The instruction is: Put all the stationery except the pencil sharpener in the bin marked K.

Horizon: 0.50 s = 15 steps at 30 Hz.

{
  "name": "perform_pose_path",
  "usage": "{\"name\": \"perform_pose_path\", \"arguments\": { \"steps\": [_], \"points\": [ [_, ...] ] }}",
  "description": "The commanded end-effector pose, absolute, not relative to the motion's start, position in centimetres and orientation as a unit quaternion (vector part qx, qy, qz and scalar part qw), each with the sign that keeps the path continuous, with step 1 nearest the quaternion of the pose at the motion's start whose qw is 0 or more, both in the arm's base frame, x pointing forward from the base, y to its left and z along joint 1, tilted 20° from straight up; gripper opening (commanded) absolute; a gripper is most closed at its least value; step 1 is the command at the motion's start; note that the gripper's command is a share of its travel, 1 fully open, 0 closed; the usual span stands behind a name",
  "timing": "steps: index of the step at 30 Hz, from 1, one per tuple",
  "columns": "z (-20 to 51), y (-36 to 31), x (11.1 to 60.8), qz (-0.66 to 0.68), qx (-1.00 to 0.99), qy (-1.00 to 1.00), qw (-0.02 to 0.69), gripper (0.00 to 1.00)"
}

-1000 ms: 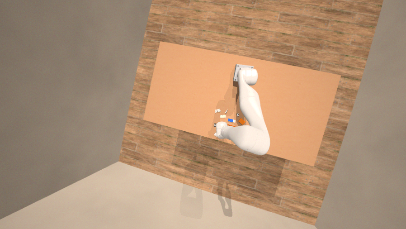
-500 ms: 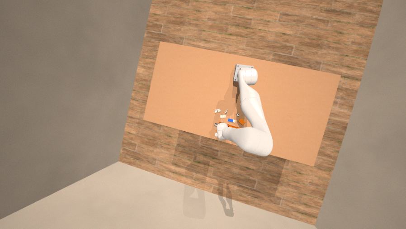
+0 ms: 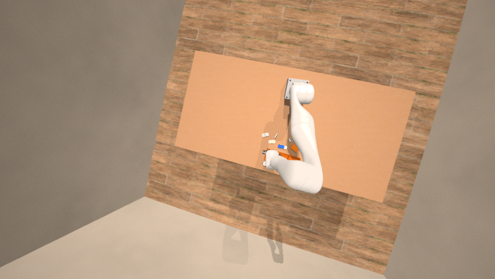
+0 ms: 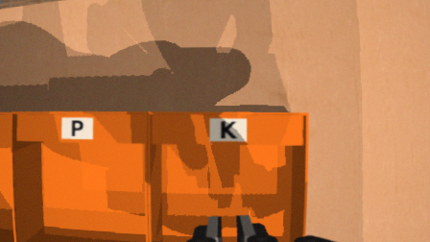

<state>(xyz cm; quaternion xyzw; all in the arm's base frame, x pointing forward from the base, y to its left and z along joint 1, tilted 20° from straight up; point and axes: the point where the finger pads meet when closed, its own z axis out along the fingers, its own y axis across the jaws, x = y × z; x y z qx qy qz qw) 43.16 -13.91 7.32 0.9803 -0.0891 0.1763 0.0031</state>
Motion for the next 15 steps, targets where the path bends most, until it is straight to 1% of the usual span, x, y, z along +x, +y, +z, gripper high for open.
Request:
{"name": "perform_pose_path", "arguments": {
  "steps": [1,15],
  "points": [
    [6.46,-14.66,43.09,0.176,0.98,-0.093,0.008,0.09],
    [5.67,-14.55,43.44,0.176,0.98,-0.093,0.006,0.09]
  ]
}}
